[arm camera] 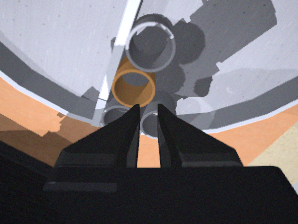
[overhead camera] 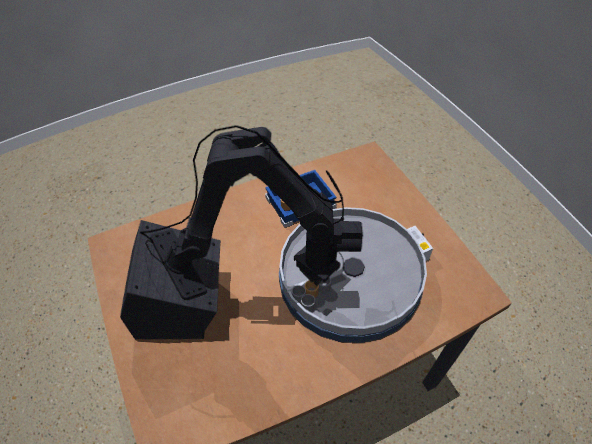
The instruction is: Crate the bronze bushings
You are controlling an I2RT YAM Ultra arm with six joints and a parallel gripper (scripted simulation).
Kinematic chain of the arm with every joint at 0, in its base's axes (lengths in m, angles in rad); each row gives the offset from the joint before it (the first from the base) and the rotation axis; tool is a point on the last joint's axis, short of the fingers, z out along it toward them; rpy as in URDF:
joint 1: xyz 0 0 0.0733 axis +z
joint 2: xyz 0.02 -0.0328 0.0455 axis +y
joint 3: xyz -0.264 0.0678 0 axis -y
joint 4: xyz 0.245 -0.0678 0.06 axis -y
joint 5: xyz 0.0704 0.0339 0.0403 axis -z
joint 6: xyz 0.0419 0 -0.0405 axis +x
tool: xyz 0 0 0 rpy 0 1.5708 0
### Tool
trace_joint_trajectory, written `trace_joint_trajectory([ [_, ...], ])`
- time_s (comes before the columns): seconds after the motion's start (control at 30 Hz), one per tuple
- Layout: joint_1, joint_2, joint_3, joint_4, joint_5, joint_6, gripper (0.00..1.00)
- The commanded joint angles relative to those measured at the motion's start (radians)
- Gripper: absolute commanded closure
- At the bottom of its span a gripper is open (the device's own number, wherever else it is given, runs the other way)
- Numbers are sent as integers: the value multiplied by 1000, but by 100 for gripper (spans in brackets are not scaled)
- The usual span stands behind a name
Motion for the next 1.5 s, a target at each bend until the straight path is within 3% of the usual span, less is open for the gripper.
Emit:
trace_joint_trajectory([
  [0.0,-3,1,40,-9,-13,-9,85],
  [1.47,-11,-6,46,-9,-14,-11,85],
])
